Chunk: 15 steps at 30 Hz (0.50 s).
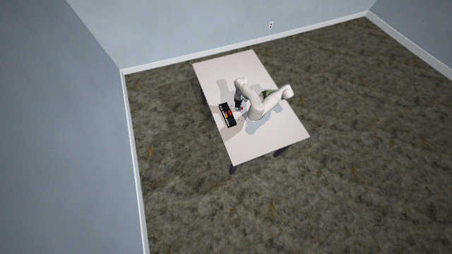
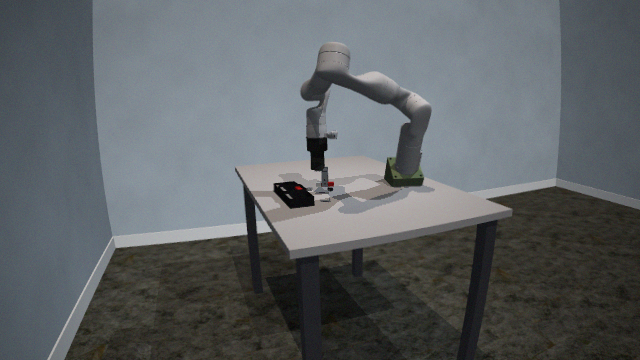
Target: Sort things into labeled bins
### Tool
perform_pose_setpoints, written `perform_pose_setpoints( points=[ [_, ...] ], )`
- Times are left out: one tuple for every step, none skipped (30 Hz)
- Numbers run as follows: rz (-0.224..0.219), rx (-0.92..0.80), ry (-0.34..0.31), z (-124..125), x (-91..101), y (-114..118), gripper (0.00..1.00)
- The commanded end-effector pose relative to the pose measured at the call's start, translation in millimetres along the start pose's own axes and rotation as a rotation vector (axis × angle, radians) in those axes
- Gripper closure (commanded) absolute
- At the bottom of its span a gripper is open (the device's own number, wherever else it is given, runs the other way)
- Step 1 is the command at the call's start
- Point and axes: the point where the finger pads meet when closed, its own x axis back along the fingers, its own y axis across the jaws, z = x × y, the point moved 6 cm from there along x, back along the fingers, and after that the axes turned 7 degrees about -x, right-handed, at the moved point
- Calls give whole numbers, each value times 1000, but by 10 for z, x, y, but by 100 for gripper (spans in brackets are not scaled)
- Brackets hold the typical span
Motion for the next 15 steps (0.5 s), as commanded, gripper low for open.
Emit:
perform_pose_setpoints(
  points=[
    [-6,2,-5,-24,140,16,55],
    [-6,2,-5,-24,173,16,55],
    [-6,2,-5,-23,207,15,55],
    [-6,2,-5,-23,240,15,55],
    [-5,1,-5,-23,274,15,55],
    [-5,1,-5,-22,307,15,55],
    [-5,1,-5,-22,341,14,55],
    [-5,1,-5,-22,341,14,55],
    [-5,3,-4,-21,340,15,55],
    [-5,9,-4,-20,338,17,55],
    [-5,12,-3,-19,336,18,55],
    [-4,12,-3,-20,333,16,55],
    [-4,12,-3,-20,333,16,55],
    [-4,12,-3,-20,333,16,55],
    [-3,7,-6,-21,316,11,55]
  ],
)
